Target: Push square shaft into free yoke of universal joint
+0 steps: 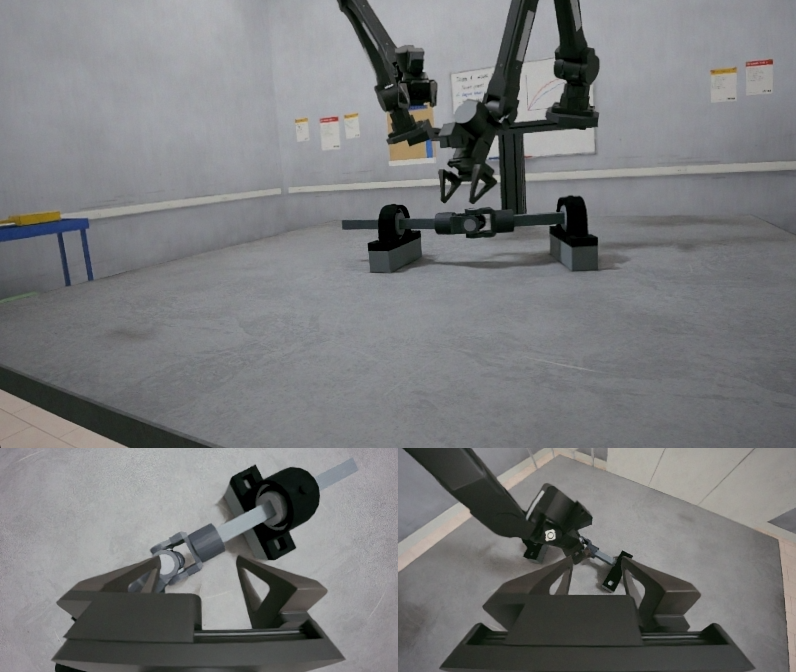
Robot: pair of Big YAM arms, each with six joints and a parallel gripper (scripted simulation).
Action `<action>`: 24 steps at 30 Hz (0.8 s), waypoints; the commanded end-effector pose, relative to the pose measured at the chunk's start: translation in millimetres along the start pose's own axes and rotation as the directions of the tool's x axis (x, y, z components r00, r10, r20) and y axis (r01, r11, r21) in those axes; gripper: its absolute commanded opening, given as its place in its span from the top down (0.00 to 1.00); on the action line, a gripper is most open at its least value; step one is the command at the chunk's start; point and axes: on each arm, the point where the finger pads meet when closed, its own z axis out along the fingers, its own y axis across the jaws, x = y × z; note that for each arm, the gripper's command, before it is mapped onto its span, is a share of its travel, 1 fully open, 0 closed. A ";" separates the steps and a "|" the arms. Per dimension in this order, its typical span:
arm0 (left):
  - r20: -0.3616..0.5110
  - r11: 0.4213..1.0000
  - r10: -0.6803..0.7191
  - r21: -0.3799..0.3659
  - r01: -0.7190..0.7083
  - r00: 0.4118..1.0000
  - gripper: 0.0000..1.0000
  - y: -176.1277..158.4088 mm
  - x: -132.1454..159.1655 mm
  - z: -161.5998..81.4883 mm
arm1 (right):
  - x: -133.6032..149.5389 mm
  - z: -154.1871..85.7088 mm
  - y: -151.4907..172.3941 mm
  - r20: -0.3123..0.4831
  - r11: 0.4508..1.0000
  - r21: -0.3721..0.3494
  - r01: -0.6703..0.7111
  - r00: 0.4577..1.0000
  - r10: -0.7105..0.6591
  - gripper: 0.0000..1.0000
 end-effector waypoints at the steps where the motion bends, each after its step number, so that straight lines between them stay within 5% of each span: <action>1: 0.089 0.999 -0.041 -0.032 0.043 0.995 0.00 12.8 -32.8 -6.6 | -6.3 1.4 0.1 0.022 1.000 0.005 -0.023 0.999 0.023 0.36; 24: 0.057 0.999 -0.032 -0.022 0.033 0.998 0.00 7.8 -19.8 -2.0 | -2.9 1.6 0.4 0.009 1.000 0.002 -0.020 1.000 0.020 0.36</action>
